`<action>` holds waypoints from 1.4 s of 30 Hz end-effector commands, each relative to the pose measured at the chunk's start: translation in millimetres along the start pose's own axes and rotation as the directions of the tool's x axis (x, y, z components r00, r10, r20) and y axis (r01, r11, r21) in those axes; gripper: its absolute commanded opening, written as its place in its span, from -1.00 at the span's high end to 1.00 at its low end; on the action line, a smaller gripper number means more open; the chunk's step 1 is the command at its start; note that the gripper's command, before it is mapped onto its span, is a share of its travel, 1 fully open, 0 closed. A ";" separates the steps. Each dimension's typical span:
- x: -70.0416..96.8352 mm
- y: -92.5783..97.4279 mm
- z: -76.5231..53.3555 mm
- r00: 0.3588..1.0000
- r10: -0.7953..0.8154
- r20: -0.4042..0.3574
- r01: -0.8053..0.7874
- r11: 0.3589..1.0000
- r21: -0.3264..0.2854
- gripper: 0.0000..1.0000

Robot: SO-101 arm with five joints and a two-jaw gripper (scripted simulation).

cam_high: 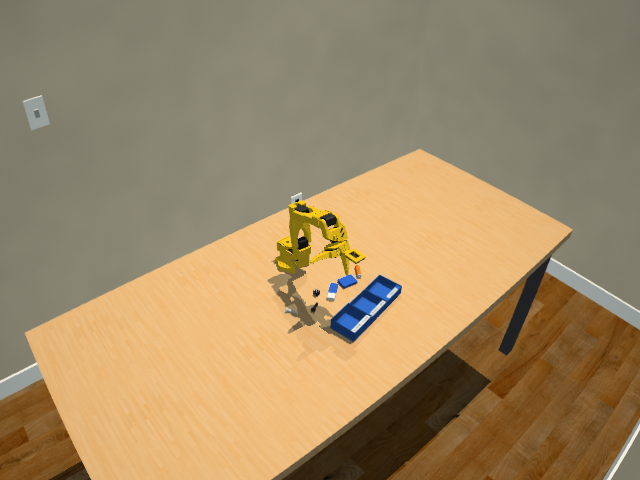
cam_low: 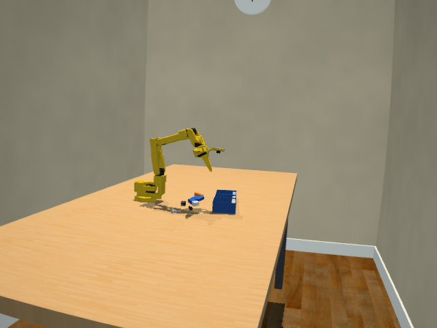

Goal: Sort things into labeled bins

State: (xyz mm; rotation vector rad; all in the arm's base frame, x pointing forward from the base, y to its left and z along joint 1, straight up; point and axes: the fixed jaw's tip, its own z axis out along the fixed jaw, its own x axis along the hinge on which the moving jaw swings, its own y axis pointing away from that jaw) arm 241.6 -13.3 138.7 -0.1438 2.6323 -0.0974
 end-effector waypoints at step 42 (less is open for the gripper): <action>-74.3 -28.8 2.6 0.944 -0.121 0.306 0.085 0.988 0.128 -1.00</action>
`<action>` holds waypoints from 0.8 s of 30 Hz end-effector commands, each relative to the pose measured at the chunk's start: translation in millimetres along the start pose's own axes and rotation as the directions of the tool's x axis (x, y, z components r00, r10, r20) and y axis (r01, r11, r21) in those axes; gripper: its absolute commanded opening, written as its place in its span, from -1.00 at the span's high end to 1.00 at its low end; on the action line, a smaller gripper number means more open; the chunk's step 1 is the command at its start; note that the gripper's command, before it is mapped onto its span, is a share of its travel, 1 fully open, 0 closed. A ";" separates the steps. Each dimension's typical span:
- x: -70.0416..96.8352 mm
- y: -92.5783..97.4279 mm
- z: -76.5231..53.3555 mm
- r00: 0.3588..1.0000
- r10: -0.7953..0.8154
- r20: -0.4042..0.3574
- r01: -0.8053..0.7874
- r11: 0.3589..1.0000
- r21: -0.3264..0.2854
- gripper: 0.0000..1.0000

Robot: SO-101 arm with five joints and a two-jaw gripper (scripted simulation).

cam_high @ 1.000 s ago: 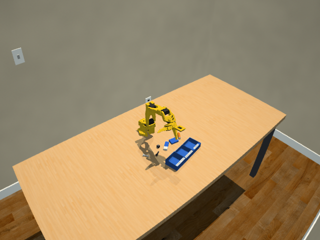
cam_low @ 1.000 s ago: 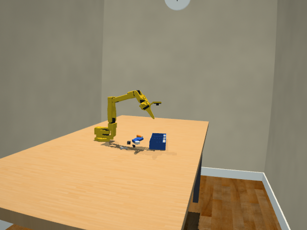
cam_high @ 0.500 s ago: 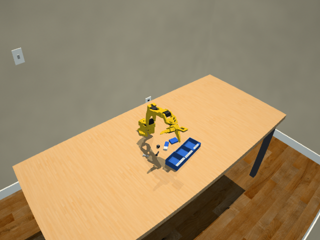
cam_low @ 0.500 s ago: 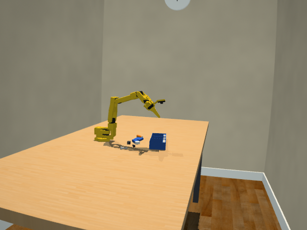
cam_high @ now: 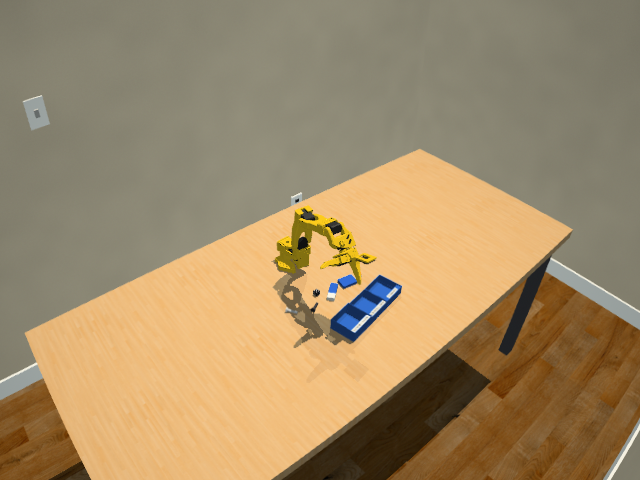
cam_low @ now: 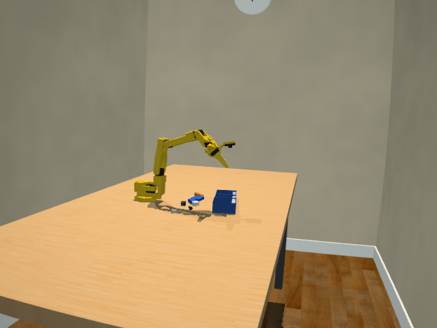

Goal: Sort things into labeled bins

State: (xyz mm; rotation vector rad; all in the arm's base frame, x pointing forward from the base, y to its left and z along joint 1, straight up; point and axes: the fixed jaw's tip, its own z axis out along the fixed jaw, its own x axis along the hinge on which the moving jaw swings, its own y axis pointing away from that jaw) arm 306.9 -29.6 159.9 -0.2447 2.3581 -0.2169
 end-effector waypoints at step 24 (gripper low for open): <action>-11.0 -7.0 -6.9 0.998 -0.003 0.055 0.001 1.000 0.026 -1.00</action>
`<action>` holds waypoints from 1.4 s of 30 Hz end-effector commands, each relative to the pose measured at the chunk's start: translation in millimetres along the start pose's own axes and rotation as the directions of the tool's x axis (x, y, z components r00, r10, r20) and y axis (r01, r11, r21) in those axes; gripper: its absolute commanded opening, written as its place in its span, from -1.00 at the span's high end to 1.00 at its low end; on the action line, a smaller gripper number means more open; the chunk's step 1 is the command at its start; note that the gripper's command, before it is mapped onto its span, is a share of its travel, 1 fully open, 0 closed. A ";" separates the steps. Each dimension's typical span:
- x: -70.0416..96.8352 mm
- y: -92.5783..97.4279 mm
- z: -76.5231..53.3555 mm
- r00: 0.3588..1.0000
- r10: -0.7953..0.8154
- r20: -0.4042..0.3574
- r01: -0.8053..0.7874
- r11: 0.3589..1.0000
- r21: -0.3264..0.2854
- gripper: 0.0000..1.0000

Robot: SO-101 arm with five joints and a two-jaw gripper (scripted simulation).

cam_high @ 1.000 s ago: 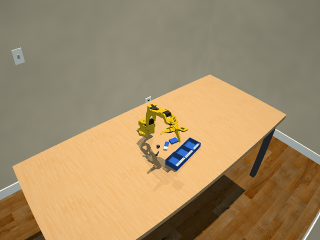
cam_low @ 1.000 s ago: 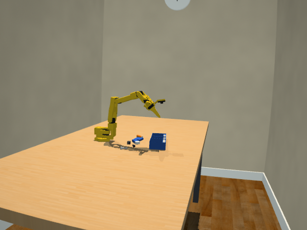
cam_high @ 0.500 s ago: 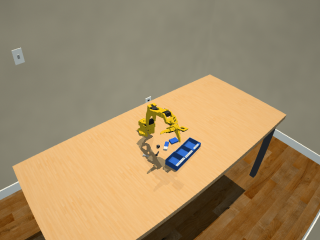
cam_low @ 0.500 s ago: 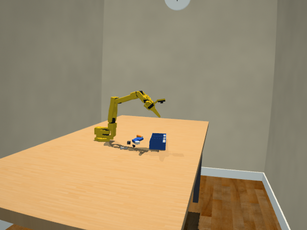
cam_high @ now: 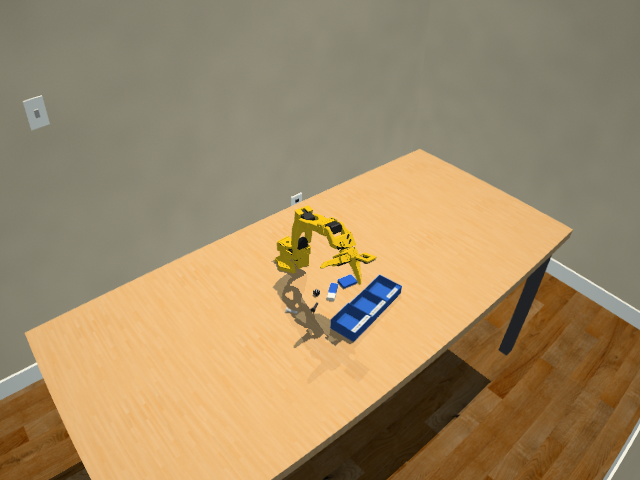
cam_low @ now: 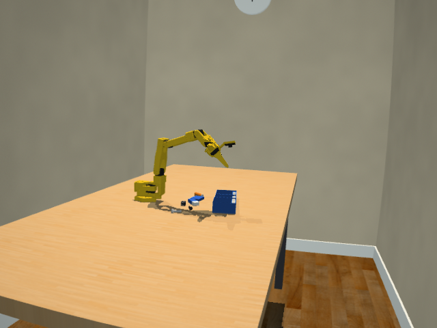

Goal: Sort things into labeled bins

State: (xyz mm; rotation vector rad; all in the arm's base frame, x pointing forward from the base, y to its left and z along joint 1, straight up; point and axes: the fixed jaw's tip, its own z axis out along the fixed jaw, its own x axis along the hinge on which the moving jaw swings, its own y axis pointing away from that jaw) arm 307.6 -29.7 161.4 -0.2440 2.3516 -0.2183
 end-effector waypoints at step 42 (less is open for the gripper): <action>27.1 5.9 38.6 0.989 -0.005 -0.148 -0.002 0.999 -0.045 -1.00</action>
